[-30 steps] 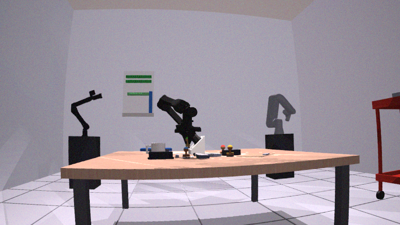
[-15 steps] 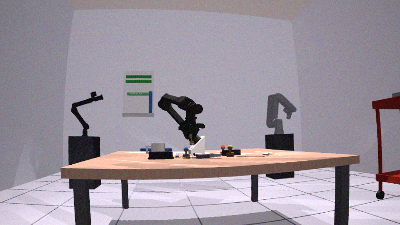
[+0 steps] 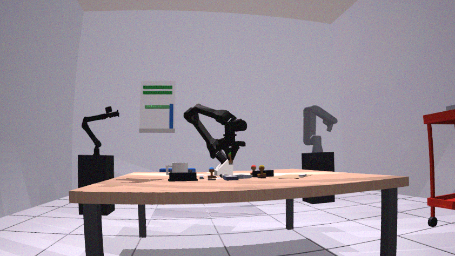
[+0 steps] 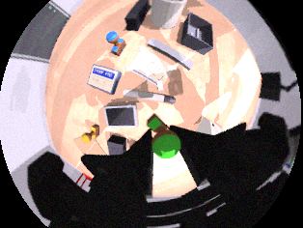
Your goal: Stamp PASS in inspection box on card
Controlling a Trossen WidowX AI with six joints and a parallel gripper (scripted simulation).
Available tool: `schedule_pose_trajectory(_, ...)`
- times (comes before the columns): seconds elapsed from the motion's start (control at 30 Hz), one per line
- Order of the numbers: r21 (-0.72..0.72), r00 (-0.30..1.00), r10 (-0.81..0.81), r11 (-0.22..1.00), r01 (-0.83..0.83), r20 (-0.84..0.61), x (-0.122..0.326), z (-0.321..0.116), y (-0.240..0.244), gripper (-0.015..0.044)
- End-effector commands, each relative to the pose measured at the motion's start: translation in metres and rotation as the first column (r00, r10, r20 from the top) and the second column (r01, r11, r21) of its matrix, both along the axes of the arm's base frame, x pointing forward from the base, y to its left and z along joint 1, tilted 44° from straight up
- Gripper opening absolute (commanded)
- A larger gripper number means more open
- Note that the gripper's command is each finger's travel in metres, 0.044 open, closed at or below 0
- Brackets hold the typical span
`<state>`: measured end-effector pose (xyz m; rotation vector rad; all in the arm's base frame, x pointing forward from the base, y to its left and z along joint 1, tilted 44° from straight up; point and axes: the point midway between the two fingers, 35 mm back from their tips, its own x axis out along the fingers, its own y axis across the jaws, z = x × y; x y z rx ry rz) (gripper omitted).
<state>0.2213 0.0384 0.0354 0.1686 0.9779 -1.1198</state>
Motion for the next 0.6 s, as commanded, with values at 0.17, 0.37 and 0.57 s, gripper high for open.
schedule_pose_trajectory(0.17, -0.003, 1.0, -0.006, 1.0, 0.006, -0.002, -0.007, -0.01, 0.002, 0.0)
schedule_pose_trajectory(0.37, -0.002, 1.0, -0.005, 1.0, 0.005, -0.002, -0.005, -0.018, -0.005, 0.0)
schedule_pose_trajectory(0.57, -0.002, 1.0, -0.005, 1.0, 0.005, -0.002, -0.004, -0.025, -0.011, 0.0)
